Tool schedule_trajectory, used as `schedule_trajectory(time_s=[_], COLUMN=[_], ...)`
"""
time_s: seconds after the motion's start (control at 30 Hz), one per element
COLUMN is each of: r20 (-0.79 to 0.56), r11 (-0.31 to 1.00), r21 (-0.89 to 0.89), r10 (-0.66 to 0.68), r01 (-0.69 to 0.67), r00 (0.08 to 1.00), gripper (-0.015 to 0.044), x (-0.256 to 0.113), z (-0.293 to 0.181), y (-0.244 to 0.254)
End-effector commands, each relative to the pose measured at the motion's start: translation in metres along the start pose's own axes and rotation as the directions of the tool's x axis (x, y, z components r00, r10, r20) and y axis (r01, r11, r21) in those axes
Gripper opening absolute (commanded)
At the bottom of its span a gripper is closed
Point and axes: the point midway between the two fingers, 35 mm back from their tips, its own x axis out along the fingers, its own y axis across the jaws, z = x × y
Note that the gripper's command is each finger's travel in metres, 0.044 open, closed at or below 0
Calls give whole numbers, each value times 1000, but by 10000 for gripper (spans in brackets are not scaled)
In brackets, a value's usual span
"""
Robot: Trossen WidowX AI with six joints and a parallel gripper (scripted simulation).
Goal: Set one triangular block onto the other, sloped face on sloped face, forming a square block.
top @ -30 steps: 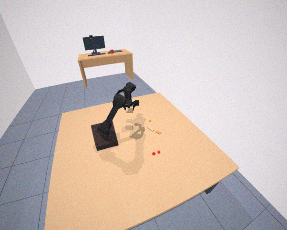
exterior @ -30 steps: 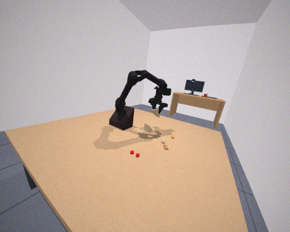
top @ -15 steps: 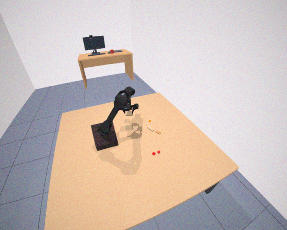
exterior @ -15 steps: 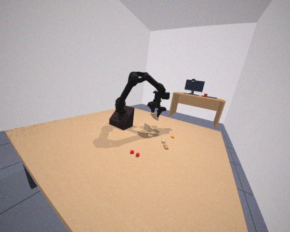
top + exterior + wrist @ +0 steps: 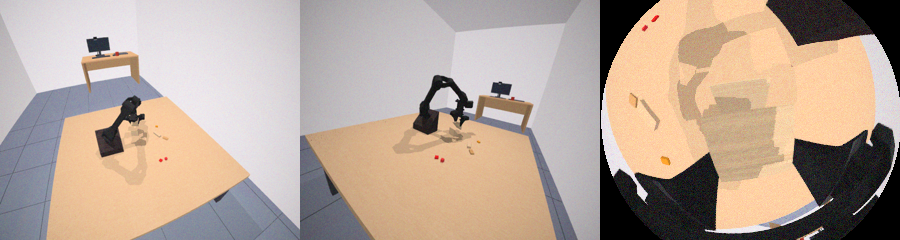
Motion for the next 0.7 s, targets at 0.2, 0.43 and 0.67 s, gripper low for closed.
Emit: schedule_trajectory(time_s=[0.2,0.43,0.67], r20=[9,12,13], r11=[1000,1000,1000], r21=[-3,-2,-3], r10=[0,11,14], r01=[0,-11,-14], r00=[1000,1000,1000], gripper=[0,0,0], x=[22,21,21], z=[11,11,11], y=[0,1,2])
